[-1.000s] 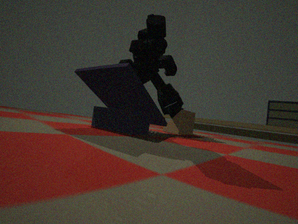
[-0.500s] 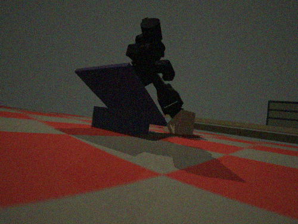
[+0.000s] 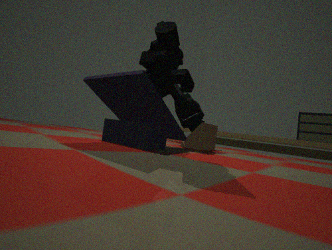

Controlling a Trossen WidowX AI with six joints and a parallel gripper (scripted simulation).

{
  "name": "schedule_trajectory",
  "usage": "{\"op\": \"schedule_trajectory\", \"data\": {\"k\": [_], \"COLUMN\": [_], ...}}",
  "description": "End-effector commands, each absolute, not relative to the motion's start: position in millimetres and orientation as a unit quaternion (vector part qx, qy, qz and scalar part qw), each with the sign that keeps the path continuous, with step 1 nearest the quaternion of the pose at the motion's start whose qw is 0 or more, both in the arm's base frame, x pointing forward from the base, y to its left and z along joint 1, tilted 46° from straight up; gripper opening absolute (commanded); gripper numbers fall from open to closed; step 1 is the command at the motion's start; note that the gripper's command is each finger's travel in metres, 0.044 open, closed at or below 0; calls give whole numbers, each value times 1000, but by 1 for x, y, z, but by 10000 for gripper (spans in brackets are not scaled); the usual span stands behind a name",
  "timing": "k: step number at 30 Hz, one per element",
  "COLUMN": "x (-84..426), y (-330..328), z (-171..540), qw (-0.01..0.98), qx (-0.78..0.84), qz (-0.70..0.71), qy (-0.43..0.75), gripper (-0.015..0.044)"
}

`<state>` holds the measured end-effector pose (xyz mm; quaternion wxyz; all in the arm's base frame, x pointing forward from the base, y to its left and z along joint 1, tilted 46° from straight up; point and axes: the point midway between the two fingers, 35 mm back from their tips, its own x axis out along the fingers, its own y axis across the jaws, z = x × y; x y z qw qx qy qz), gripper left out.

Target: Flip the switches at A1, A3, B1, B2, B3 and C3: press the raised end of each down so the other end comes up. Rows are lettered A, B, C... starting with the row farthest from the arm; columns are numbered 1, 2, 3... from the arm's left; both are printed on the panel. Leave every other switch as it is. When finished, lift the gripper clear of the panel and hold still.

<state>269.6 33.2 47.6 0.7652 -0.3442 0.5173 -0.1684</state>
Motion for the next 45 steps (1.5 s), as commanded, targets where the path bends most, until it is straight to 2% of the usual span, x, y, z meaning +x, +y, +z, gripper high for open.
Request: {"op": "schedule_trajectory", "data": {"k": [1, 45], "x": [270, 272], "y": [34, 30], "z": [47, 43], "qw": [765, 765], "qx": [-345, -345], "qz": [-166, -166], "qy": [518, 518], "gripper": [0, 0]}}
